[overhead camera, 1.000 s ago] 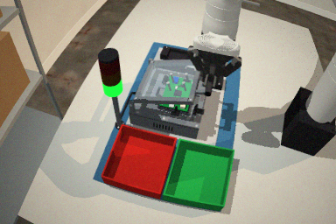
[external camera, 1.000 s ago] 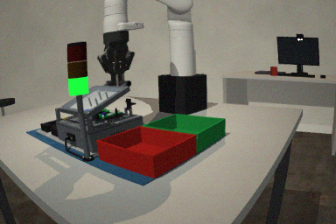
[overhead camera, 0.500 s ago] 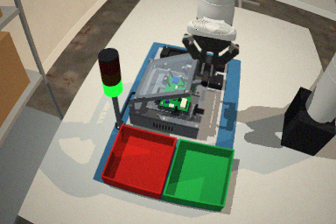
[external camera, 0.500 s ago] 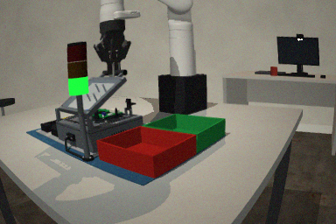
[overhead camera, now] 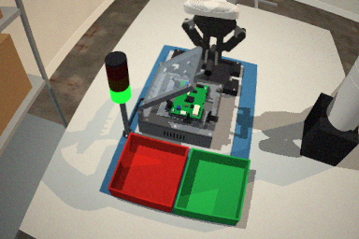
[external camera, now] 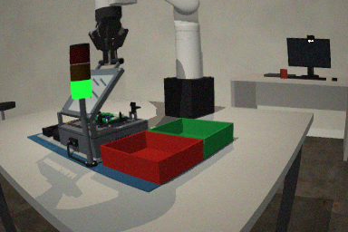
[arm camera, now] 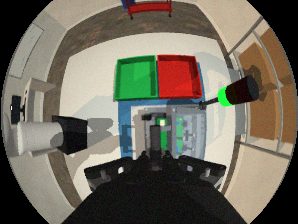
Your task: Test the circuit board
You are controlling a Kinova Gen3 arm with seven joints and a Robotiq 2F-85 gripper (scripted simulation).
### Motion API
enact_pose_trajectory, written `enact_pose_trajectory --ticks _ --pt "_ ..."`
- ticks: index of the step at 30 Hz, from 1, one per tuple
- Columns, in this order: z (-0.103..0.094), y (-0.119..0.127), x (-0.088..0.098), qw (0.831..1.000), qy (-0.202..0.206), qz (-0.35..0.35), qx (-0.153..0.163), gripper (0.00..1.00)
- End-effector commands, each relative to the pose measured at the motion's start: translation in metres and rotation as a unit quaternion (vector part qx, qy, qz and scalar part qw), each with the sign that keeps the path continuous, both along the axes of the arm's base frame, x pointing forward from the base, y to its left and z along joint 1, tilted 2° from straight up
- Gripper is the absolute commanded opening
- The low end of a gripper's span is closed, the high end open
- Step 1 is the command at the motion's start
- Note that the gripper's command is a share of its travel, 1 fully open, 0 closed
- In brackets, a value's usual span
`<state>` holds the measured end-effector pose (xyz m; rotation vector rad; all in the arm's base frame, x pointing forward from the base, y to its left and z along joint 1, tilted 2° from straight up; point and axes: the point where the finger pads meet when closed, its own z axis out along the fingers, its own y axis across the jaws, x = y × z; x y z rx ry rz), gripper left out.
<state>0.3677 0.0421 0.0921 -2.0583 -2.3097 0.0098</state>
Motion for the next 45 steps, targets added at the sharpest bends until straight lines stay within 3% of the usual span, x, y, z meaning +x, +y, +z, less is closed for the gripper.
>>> enact_pose_trajectory --ticks 1,23,45 --pt "0.019 0.005 0.027 1.0 -0.021 0.002 0.003 0.0" --pt "0.051 0.012 0.091 1.0 -0.022 0.002 0.003 0.0" --pt "0.058 0.017 0.136 1.0 -0.022 0.003 0.003 0.0"
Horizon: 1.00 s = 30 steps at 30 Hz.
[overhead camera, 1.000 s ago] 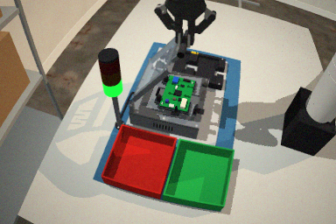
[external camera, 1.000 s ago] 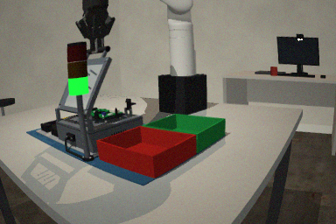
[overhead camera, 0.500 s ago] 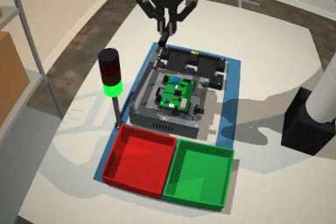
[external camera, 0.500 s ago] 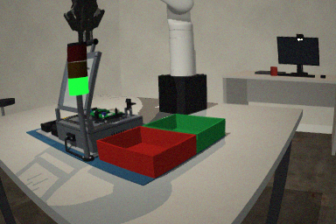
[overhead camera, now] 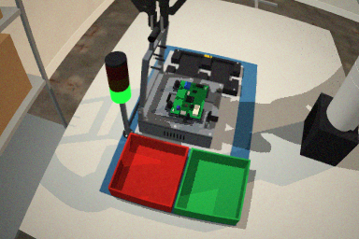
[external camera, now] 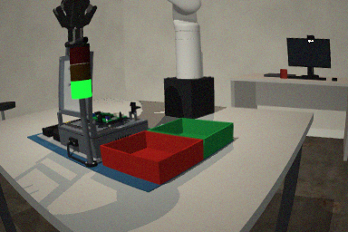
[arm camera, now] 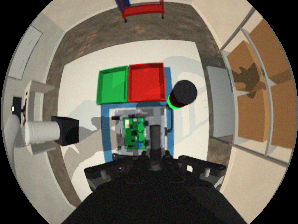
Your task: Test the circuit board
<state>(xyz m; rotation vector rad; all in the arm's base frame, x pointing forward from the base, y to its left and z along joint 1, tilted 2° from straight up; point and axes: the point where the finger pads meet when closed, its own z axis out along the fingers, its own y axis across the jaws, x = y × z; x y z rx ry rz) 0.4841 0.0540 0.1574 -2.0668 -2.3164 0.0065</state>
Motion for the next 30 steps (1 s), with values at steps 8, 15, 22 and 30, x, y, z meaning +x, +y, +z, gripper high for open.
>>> enact_pose_trajectory --ticks 8,15,22,30 --pt "-0.008 0.007 0.034 1.0 -0.018 0.003 0.006 0.0" --pt "-0.008 0.008 0.043 1.0 -0.018 0.003 0.006 0.0" --pt "-0.009 0.008 0.047 1.0 -0.018 0.003 0.006 0.0" --pt "-0.009 0.009 0.051 1.0 -0.018 0.003 0.006 0.0"
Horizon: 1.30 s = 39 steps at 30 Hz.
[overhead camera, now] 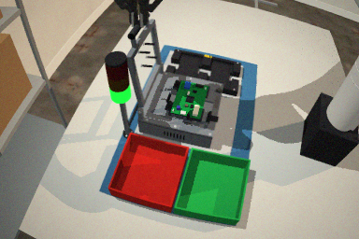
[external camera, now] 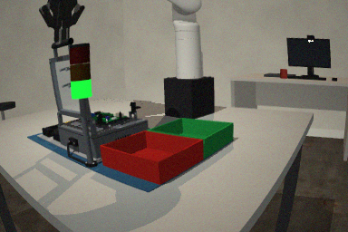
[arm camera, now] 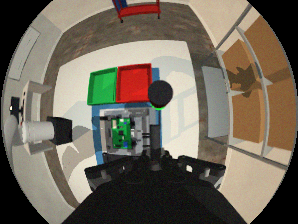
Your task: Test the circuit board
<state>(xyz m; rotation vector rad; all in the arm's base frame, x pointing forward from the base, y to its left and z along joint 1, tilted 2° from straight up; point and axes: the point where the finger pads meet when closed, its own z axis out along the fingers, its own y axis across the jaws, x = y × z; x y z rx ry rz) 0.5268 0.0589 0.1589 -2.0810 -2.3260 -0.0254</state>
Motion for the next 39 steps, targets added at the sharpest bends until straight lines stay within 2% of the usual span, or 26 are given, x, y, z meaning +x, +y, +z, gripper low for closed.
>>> enact_pose_trajectory --ticks 1,33,34,39 --pt "-0.011 0.004 0.0091 1.0 -0.005 0.005 0.004 0.0" --pt "-0.0115 0.0043 0.0097 1.0 -0.004 0.006 0.003 0.0" --pt "-0.0115 0.0043 0.0097 1.0 -0.004 0.006 0.003 0.5" --pt "-0.0118 0.0043 0.0092 1.0 -0.004 0.006 0.003 0.5"
